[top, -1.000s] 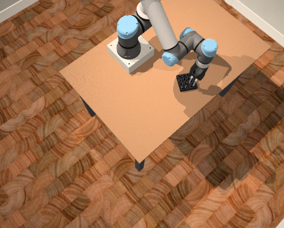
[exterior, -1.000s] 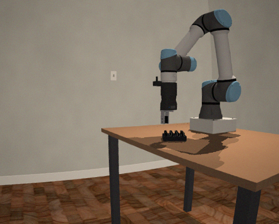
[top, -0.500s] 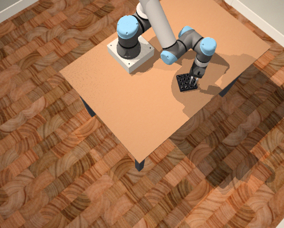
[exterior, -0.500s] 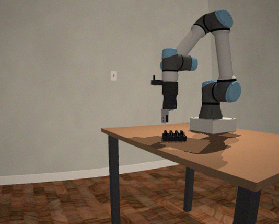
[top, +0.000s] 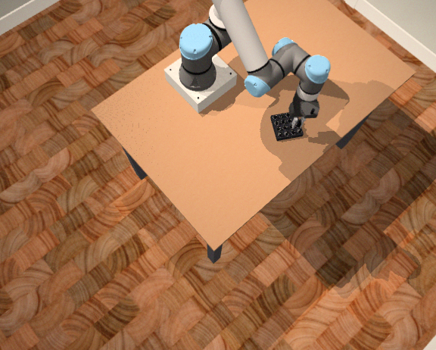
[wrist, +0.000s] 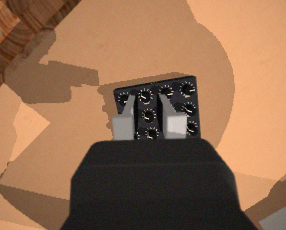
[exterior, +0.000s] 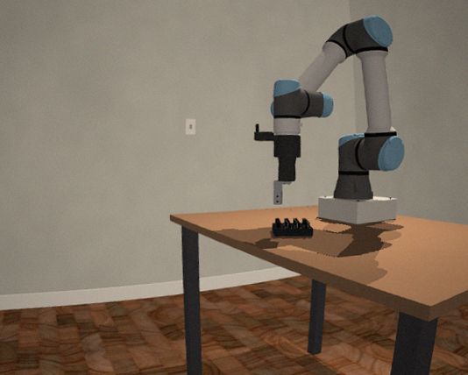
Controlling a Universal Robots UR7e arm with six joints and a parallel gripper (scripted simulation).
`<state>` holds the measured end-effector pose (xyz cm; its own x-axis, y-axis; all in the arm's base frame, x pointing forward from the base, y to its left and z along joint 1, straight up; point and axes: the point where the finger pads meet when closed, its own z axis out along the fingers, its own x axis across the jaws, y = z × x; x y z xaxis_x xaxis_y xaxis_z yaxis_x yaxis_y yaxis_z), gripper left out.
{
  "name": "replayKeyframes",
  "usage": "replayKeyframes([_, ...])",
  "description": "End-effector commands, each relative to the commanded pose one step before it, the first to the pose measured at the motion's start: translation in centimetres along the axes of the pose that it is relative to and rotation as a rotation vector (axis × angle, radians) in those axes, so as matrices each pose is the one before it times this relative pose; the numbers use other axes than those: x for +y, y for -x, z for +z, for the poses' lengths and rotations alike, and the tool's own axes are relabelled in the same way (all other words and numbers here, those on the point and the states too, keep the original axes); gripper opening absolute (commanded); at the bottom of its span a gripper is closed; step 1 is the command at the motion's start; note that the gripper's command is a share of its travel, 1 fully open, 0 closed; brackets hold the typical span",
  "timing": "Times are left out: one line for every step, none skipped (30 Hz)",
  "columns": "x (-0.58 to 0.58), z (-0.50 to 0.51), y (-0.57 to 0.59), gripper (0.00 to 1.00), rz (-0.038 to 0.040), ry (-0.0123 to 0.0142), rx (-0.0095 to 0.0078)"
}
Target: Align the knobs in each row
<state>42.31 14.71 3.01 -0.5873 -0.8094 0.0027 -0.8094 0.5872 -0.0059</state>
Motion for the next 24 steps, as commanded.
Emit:
replayKeyframes([0.070,-0.139,0.084,0.46,-0.09305,0.00243,-0.00514])
replayKeyframes([0.026,-0.017,0.015,0.46,-0.01644,0.00000,0.00000])
replayKeyframes([0.024,-0.015,0.013,0.46,-0.01453,0.00000,0.00000])
replayKeyframes([0.021,-0.013,0.012,0.46,-0.01265,0.00000,0.00000])
replayKeyframes([0.018,-0.011,0.010,0.46,-0.01084,0.00000,0.00000])
replayKeyframes([0.015,-0.009,0.009,0.46,-0.00910,0.00000,0.00000])
replayKeyframes([0.013,-0.008,0.007,0.46,-0.00745,0.00000,0.00000])
replayKeyframes([0.010,-0.006,0.006,0.46,-0.00592,0.00000,0.00000])
replayKeyframes([0.008,-0.005,0.005,0.46,-0.00452,0.00000,0.00000])
replayKeyframes([0.006,-0.003,0.003,0.46,-0.00327,0.00000,0.00000])
replayKeyframes([0.004,-0.002,0.002,0.46,-0.00219,0.00000,0.00000])
replayKeyframes([0.002,-0.001,0.001,0.46,-0.00131,0.00000,0.00000])
replayKeyframes([0.001,-0.001,0.001,0.46,-0.00064,0.00000,0.00000])
replayKeyframes([0.000,0.000,0.000,0.46,-0.00021,0.00000,0.00000])
replayKeyframes([0.000,0.000,0.000,0.46,-0.00003,0.00000,0.00000])
replayKeyframes([0.000,0.000,0.000,0.46,0.00000,0.00000,0.00000])
replayKeyframes([0.000,0.000,0.000,0.46,0.00000,0.00000,0.00000])
replayKeyframes([0.000,0.000,0.000,0.46,0.00000,0.00000,0.00000])
replayKeyframes([0.000,0.000,0.000,0.46,0.00000,0.00000,0.00000])
replayKeyframes([0.000,0.000,0.000,0.46,0.00000,0.00000,0.00000])
replayKeyframes([0.000,0.000,0.000,0.46,0.00000,0.00000,0.00000])
replayKeyframes([0.000,0.000,0.000,0.46,0.00000,0.00000,0.00000])
replayKeyframes([0.000,0.000,0.000,0.46,0.00000,0.00000,0.00000])
replayKeyframes([0.000,0.000,0.000,0.46,0.00000,0.00000,0.00000])
